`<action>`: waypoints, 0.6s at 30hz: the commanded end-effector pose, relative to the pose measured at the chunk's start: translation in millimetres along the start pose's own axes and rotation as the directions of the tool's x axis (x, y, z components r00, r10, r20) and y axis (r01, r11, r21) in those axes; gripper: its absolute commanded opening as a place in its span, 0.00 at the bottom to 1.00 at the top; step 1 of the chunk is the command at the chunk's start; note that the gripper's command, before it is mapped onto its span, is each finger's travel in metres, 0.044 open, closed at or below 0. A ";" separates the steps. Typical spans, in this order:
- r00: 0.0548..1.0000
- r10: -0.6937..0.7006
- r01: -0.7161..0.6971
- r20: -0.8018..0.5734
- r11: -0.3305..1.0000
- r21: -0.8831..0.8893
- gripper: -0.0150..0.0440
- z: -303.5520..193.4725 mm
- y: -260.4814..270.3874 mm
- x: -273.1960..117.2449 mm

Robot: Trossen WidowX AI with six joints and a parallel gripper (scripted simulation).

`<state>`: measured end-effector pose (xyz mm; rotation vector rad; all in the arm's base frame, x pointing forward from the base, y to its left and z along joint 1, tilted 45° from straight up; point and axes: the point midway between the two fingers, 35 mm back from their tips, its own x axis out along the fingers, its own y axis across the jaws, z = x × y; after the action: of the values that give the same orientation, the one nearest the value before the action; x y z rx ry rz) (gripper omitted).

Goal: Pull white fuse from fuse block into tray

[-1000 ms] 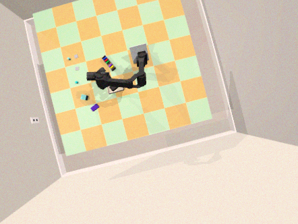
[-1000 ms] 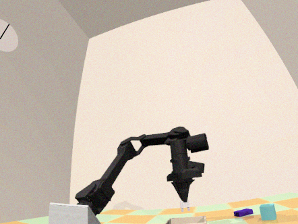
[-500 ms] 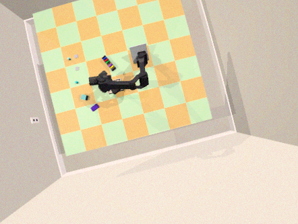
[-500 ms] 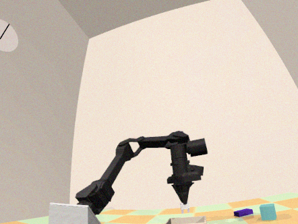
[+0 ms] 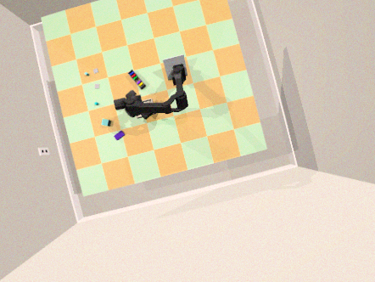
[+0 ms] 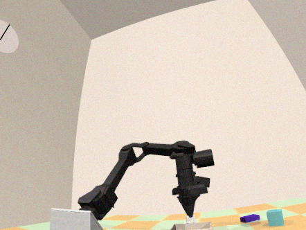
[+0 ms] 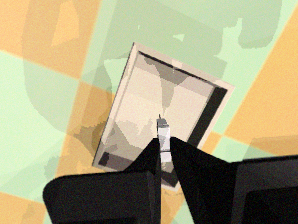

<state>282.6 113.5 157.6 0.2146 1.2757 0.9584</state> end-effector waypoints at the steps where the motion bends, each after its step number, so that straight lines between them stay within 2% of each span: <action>1: 1.000 0.006 -0.006 0.001 1.000 0.008 0.25 -1.1 1.0 5.0; 2: 1.000 0.006 -0.006 0.001 1.000 0.008 0.25 -1.1 1.0 5.2; 14: 1.000 0.001 -0.001 -0.001 1.000 0.000 0.79 -0.3 0.3 2.5; 18: 1.000 0.003 -0.003 -0.001 1.000 0.007 0.81 -0.7 0.0 -26.2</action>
<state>279.3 108.4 163.0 0.2216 1.2937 0.9632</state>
